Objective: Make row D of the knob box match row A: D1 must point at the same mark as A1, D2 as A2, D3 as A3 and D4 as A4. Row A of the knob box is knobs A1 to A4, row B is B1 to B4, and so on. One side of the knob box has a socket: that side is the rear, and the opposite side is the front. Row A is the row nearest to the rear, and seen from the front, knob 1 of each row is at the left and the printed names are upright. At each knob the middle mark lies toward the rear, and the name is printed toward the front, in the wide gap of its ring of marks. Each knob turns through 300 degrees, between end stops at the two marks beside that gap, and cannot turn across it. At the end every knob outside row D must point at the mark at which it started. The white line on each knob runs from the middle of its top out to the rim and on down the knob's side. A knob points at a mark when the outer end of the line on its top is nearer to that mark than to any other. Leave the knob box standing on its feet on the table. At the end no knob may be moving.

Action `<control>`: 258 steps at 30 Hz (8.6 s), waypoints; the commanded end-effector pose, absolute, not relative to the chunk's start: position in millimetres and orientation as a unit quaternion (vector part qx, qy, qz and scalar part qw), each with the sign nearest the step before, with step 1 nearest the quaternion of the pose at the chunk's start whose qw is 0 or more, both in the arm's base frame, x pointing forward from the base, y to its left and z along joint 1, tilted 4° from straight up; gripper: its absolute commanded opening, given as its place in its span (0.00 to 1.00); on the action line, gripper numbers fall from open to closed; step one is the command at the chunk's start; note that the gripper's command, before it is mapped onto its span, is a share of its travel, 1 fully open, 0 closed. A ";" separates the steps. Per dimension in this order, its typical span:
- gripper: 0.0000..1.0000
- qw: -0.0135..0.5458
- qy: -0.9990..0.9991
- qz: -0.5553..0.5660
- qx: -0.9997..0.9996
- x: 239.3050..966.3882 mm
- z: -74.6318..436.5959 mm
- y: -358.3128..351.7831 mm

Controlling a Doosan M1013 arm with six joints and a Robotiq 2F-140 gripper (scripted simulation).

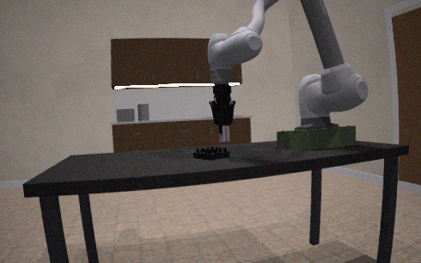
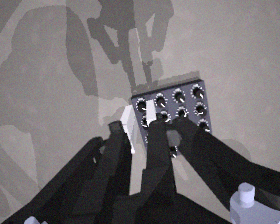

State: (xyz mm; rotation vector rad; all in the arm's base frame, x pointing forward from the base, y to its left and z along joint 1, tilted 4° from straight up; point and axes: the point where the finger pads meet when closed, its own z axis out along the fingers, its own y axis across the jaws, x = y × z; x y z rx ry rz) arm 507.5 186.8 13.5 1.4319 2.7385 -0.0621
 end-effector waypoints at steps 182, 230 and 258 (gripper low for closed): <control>0.12 0.026 0.886 -0.022 0.463 508.1 -21.3 181.0; 0.05 0.026 0.893 -0.022 0.448 508.1 -21.3 181.0; 0.05 0.021 0.966 -0.027 0.257 508.1 -21.3 181.0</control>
